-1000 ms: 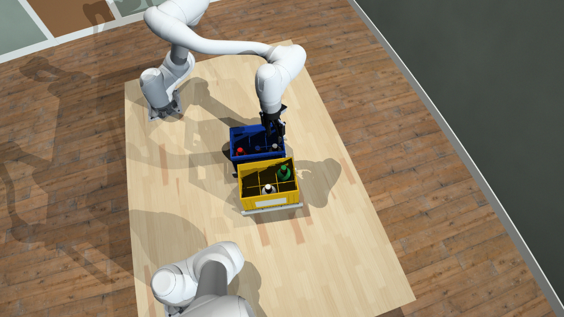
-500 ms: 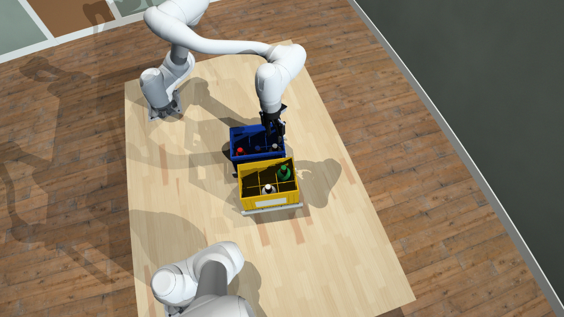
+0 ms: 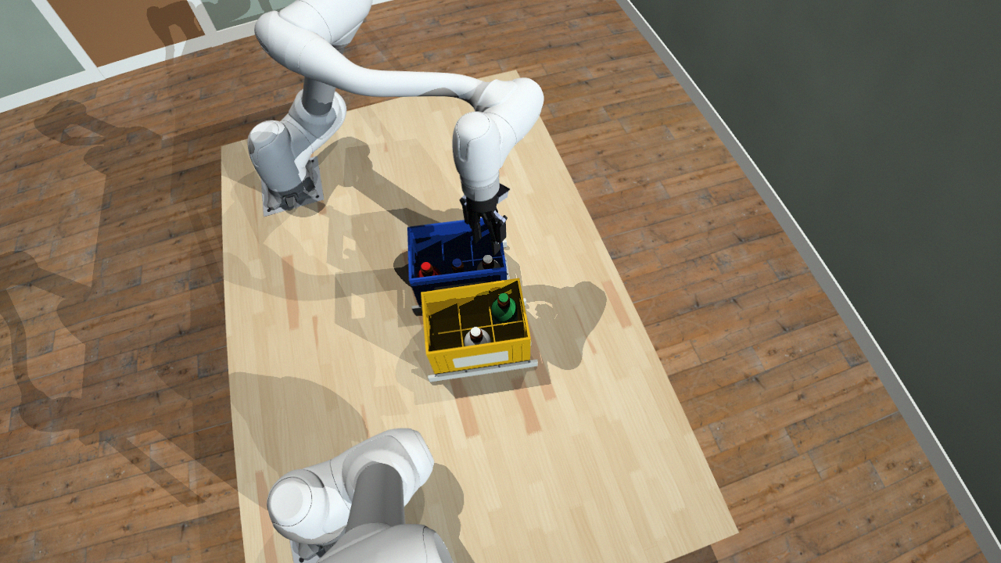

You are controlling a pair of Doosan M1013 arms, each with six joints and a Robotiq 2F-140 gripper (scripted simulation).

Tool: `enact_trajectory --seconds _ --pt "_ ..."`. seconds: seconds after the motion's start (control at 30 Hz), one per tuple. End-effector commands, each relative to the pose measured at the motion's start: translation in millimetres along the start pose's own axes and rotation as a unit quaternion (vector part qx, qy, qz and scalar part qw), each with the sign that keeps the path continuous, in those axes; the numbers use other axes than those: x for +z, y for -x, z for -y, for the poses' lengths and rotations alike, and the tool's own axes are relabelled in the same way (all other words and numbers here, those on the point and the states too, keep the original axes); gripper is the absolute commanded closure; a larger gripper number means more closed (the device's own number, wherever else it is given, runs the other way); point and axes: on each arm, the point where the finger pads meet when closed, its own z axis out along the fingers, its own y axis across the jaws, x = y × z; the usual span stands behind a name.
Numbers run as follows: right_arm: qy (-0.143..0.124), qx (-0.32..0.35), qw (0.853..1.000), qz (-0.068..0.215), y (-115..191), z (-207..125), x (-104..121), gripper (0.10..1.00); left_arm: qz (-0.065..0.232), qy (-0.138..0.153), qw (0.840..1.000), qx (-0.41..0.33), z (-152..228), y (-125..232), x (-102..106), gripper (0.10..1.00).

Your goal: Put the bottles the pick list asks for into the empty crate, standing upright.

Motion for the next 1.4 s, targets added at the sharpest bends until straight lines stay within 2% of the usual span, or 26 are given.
enact_trajectory --seconds 0.0,0.27,0.77,0.83,1.37 --pt "0.0 -0.001 1.0 -0.001 -1.4 -0.4 0.1 0.098 0.0 0.001 1.0 0.0 -0.2 -0.1 -1.1 0.656" --pt "0.0 -0.001 1.0 -0.001 -1.4 -0.4 0.1 0.098 0.0 0.001 1.0 0.0 -0.2 -0.1 -1.1 0.656" --pt "0.0 -0.001 1.0 -0.001 -1.4 -0.4 0.1 0.098 0.0 0.001 1.0 0.0 -37.8 68.4 -1.2 0.656" --pt "0.0 -0.001 1.0 -0.001 -1.4 -0.4 0.1 0.098 0.0 0.001 1.0 0.0 -37.8 68.4 -1.2 0.656" --pt "0.0 -0.001 1.0 -0.001 -1.4 -0.4 0.1 0.098 0.0 0.001 1.0 0.0 -75.4 133.3 -1.3 0.656"
